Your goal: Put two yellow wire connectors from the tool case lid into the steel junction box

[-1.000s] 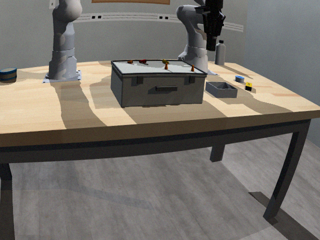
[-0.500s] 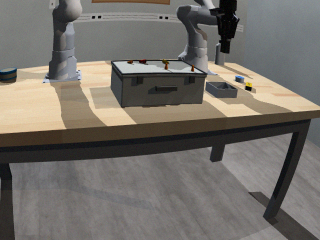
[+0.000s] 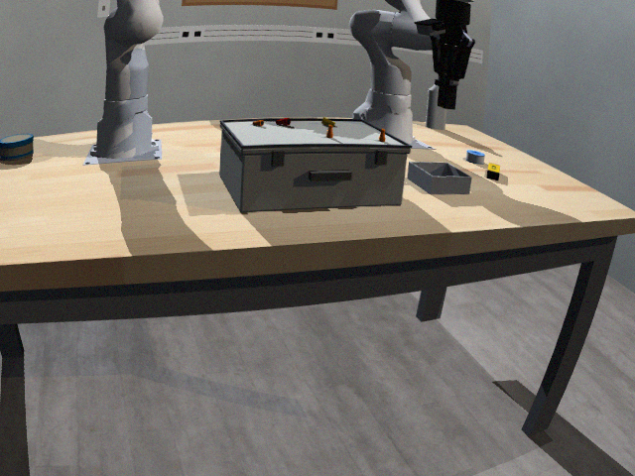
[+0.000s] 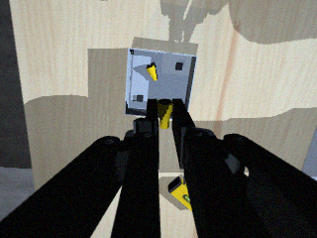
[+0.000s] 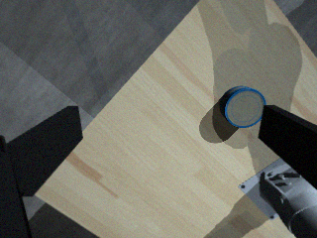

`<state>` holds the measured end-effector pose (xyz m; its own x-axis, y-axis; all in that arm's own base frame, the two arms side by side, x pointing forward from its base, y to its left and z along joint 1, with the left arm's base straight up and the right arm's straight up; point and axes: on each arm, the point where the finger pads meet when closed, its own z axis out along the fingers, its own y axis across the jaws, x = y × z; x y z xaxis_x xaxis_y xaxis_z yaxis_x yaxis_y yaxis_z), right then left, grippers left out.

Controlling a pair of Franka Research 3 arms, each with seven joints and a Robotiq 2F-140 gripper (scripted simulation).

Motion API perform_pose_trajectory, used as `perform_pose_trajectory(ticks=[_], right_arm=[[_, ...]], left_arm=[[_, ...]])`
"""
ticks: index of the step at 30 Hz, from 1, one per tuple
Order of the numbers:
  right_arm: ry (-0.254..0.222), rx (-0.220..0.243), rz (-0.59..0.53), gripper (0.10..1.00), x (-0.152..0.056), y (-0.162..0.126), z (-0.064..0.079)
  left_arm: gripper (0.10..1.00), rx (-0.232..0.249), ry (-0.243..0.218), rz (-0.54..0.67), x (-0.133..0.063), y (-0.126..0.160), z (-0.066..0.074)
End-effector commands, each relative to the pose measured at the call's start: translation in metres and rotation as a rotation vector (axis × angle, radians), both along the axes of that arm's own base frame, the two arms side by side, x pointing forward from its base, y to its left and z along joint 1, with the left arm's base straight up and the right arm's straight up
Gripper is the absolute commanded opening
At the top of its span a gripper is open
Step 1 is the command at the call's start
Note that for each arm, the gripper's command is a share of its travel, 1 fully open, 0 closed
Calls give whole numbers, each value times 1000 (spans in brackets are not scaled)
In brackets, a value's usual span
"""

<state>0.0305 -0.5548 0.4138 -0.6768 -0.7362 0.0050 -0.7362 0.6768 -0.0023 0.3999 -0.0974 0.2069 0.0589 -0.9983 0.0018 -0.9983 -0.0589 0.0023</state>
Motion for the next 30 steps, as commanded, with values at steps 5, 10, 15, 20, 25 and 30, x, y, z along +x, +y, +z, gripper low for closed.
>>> perform_pose_trajectory(ticks=[5,10,15,20,25,30], right_arm=[[0,0,0,1000,0,0,0],[0,0,0,1000,0,0,0],[0,0,0,1000,0,0,0],[0,0,0,1000,0,0,0],[0,0,0,1000,0,0,0],[0,0,0,1000,0,0,0]], left_arm=[[148,2,-2,-16,1,0,-52],[148,2,-2,-16,1,0,-98],[148,2,-2,-16,1,0,-117],[148,2,-2,-16,1,0,-132],[148,2,-2,-16,1,0,-133],[148,2,-2,-16,1,0,-133]])
